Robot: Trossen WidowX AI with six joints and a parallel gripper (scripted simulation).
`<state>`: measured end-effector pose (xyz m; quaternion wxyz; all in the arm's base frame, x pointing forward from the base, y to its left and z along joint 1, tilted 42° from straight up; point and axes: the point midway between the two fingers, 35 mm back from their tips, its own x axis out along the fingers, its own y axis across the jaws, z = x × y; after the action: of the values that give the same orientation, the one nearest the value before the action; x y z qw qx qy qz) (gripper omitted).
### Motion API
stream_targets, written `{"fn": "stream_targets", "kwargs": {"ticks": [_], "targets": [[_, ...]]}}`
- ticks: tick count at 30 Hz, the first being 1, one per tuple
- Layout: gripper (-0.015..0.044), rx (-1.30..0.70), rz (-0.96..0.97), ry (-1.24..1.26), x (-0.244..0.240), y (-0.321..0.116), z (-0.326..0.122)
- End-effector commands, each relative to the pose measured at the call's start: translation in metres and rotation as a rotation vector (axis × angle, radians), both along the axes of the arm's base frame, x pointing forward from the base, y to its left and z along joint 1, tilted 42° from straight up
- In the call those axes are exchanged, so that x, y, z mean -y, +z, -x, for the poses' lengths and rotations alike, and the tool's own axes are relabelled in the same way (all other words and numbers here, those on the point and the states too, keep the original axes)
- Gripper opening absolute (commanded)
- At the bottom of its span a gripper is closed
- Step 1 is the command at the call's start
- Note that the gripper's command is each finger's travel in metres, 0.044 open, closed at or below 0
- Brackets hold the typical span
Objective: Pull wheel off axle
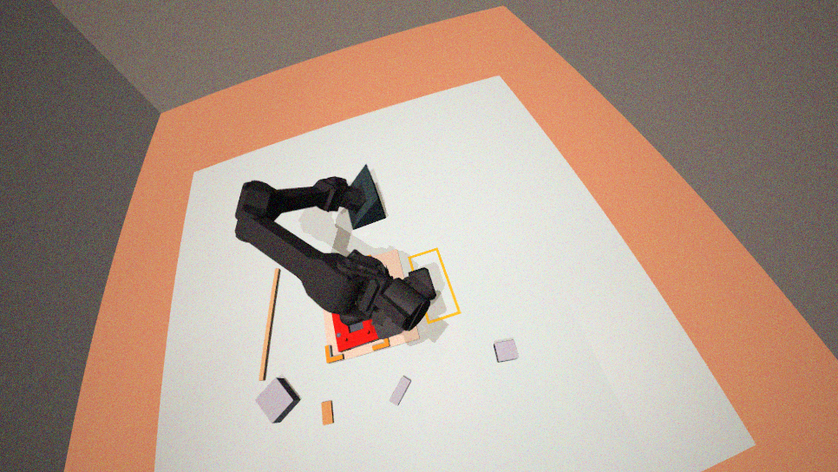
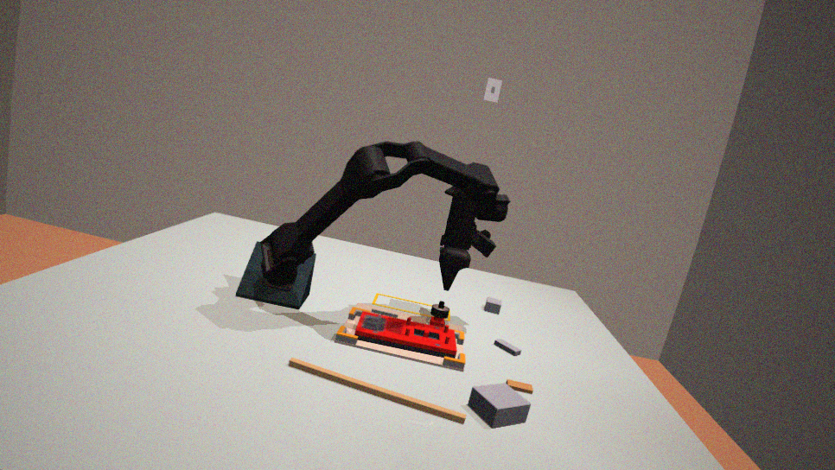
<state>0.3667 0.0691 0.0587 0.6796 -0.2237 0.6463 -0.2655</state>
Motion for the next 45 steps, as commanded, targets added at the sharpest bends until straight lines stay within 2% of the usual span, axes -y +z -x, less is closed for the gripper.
{"fn": "stream_targets", "kwargs": {"ticks": [1,7,11,14,23,29,45], "targets": [[0.0300,-0.006,0.007,-0.002,0.015,-0.015,0.000],[0.0300,-0.005,0.010,-0.002,0.041,-0.042,-0.001],[0.0300,-0.005,0.011,-0.002,0.044,-0.045,-0.001],[0.0221,-0.008,0.007,-0.014,0.043,-0.042,0.000],[0.0161,-0.008,0.007,-0.014,0.043,-0.042,0.000],[0.0004,-0.008,0.007,-0.014,0.042,-0.041,0.000],[0.0000,-0.008,0.007,-0.012,0.039,-0.037,0.000]]}}
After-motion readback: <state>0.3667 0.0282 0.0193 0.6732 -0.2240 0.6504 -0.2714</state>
